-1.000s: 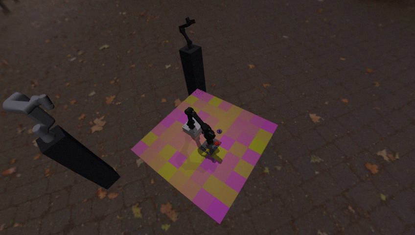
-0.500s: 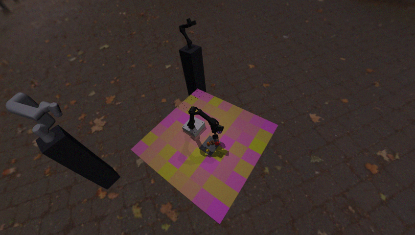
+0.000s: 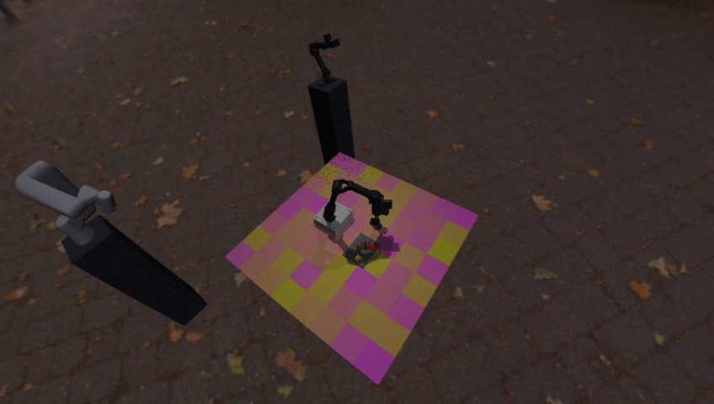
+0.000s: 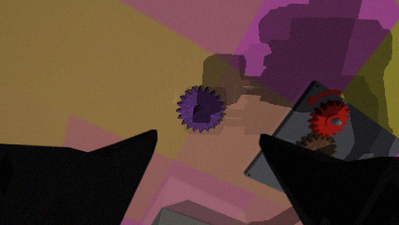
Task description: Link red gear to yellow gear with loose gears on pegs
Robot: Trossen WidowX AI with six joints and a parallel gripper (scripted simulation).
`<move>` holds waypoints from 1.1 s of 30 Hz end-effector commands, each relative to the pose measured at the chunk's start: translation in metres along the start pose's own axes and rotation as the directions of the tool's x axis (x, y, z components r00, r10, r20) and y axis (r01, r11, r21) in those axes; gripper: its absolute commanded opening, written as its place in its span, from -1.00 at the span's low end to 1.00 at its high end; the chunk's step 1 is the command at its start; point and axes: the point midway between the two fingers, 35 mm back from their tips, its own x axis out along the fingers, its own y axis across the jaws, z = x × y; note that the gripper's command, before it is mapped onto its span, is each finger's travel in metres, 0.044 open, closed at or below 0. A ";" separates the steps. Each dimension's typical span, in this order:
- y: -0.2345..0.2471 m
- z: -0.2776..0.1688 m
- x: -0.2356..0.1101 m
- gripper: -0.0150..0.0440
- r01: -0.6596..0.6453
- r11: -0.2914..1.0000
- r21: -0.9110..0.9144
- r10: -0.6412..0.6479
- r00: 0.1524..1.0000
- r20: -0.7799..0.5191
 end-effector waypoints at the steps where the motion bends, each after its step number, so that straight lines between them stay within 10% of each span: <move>1: 0.004 0.003 -0.001 1.00 -0.003 0.999 0.042 0.003 1.000 0.004; 33: 0.005 0.002 0.049 1.00 -0.003 0.999 0.042 0.003 1.000 0.003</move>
